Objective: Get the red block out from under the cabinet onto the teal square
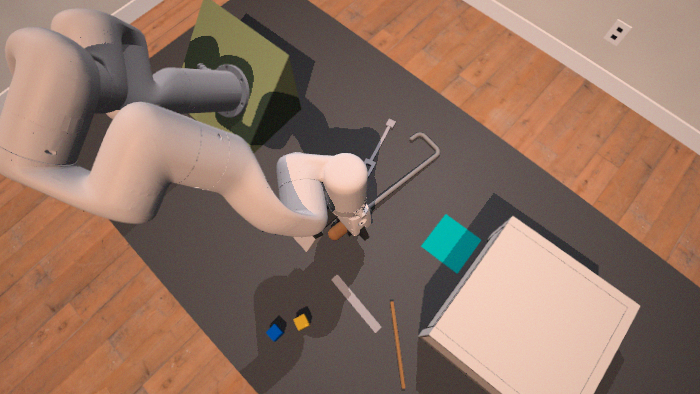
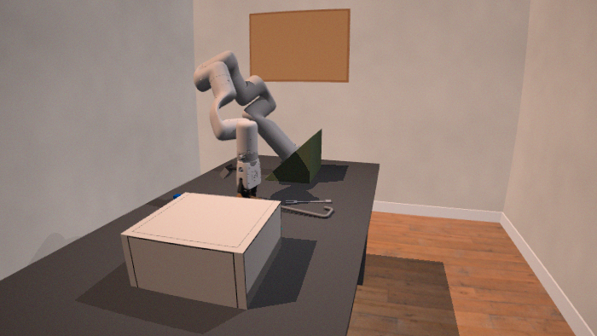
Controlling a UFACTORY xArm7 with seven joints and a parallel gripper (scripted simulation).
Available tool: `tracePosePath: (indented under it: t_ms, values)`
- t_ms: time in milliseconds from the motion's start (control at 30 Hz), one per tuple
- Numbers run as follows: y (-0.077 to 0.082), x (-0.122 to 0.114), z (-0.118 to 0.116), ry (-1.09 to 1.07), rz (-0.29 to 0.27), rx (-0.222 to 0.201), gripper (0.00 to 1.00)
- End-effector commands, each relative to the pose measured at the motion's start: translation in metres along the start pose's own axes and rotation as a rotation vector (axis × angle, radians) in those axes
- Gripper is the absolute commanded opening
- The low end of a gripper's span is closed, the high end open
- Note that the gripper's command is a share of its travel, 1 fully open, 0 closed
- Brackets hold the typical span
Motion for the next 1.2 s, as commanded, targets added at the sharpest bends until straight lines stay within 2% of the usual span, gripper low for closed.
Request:
tracePosePath:
  t_ms: [0,400,1167]
  values:
    - [0.002,0.000,0.000,-0.035,-0.003,0.003,0.00]
    - [0.002,0.003,0.005,-0.198,-0.004,0.003,0.00]
    - [0.002,0.017,0.024,-0.784,-0.005,0.002,0.00]
Point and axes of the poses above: the point where the finger pads meet when closed, its own y axis back along the fingers, its own z axis across the jaws, x = y × z, the point moved 5 cm from there along y, back along the fingers, and after that the axes turned 10 degrees about -y, right-handed, at the moved point
